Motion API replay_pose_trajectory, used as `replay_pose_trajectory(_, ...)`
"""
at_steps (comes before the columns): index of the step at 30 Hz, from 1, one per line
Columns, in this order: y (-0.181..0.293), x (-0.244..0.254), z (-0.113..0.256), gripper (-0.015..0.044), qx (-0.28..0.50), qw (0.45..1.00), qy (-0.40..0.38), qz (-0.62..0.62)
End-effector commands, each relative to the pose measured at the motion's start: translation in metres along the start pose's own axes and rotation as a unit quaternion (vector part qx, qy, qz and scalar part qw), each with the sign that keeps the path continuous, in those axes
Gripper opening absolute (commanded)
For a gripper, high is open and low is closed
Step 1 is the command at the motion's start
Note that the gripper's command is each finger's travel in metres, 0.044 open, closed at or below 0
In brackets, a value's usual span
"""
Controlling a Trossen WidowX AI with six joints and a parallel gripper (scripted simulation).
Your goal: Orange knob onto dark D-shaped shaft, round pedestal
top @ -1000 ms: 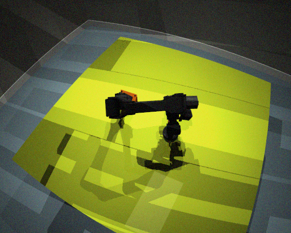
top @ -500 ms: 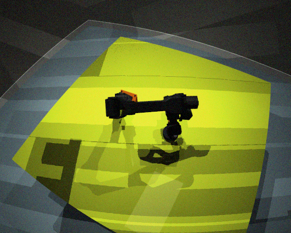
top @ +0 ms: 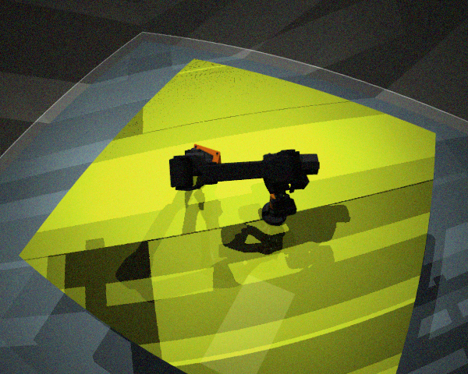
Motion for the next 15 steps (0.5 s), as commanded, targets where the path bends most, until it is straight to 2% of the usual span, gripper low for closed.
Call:
replay_pose_trajectory(1,-0.0010,0.0009,-0.0002,0.0000,-0.002,1.000,0.001,0.004)
replay_pose_trajectory(15,-0.0003,-0.0003,-0.0017,0.0000,-0.002,1.000,0.001,0.004)
Point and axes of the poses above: the point midway between the two fingers, 35 mm back from their tips, its own z axis back along the fingers, its own x axis across the jaws, y = z × x, the point moved 10 cm from there along z, back along the fingers, and after that the axes turned 4 degrees about -z, right-handed, at the moved point
